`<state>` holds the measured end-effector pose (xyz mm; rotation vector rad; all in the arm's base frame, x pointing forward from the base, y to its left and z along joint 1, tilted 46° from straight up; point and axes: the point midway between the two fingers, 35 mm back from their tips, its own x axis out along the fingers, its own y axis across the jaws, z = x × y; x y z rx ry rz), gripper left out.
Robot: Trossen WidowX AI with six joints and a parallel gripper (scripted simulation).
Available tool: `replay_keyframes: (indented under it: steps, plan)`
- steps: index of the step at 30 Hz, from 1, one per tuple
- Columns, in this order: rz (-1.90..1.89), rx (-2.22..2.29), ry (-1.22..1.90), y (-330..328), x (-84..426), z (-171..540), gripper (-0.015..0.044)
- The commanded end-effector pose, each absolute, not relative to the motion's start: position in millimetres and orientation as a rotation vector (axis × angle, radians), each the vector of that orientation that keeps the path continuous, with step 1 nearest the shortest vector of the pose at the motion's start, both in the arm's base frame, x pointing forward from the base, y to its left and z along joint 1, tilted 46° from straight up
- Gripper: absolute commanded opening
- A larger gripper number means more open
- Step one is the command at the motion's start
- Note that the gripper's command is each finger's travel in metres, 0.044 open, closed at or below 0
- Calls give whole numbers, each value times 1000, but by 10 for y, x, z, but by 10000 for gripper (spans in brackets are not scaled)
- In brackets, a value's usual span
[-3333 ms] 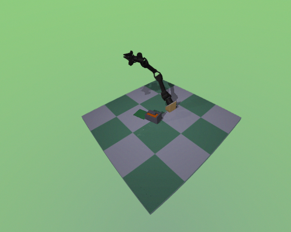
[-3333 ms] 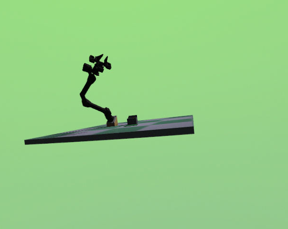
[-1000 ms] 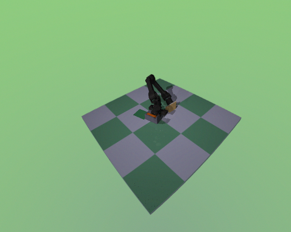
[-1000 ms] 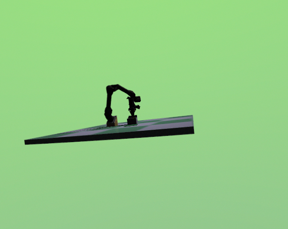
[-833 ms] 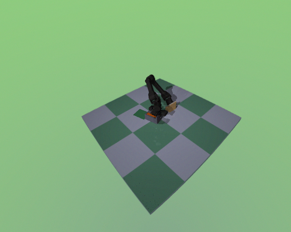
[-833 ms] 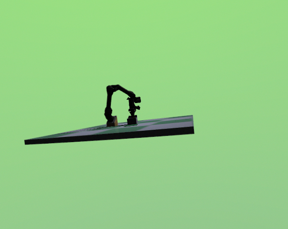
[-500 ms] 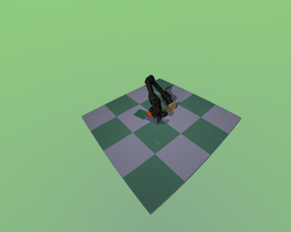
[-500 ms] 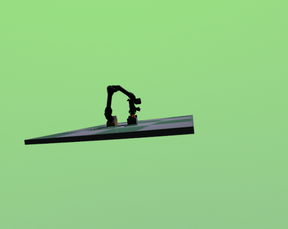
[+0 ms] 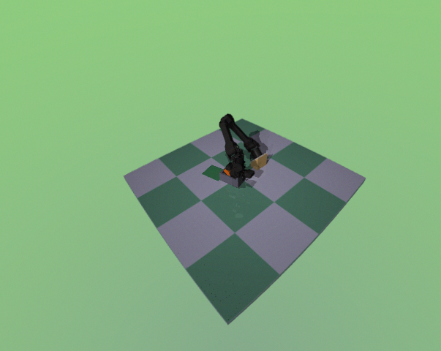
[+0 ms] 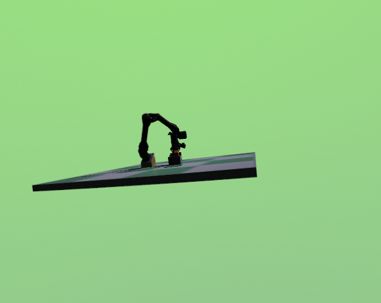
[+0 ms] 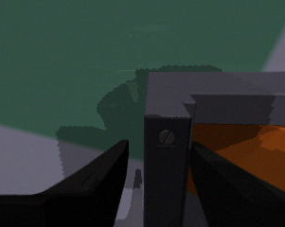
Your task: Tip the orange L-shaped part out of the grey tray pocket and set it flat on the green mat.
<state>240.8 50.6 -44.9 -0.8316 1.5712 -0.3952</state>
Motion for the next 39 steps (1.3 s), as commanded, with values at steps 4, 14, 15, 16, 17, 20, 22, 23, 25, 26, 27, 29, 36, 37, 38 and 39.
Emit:
replay_keyframes:
  steps: [4,14,15,16,17,20,22,23,25,26,27,29,36,37,38,39]
  plan:
    - [-395,-832,1571,505,2407,-450,180]
    - [-398,-838,1570,594,2392,-439,180]
    - [-398,-840,1570,620,2387,-435,180]
    - [-399,-842,1569,639,2383,-433,180]
    - [-400,-843,1569,652,2380,-431,180]
    - [-400,-843,1569,675,2384,-412,180]
    - [-398,-842,1569,754,2401,-331,180]
    - [-397,-842,1569,819,2413,-262,180]
    - [-396,-841,1570,965,2427,-92,180]
    - [-396,-841,1570,1048,2427,15,180]
    - [-396,-841,1571,1138,2421,136,180]
    - [-397,-842,1571,1252,2401,307,180]
    - [-397,-842,1571,1266,2397,330,180]
    - [-397,-842,1571,1266,2397,330,180]
    - [-395,-849,1568,1237,2410,302,180]
    - [-395,-849,1568,1237,2410,302,180]
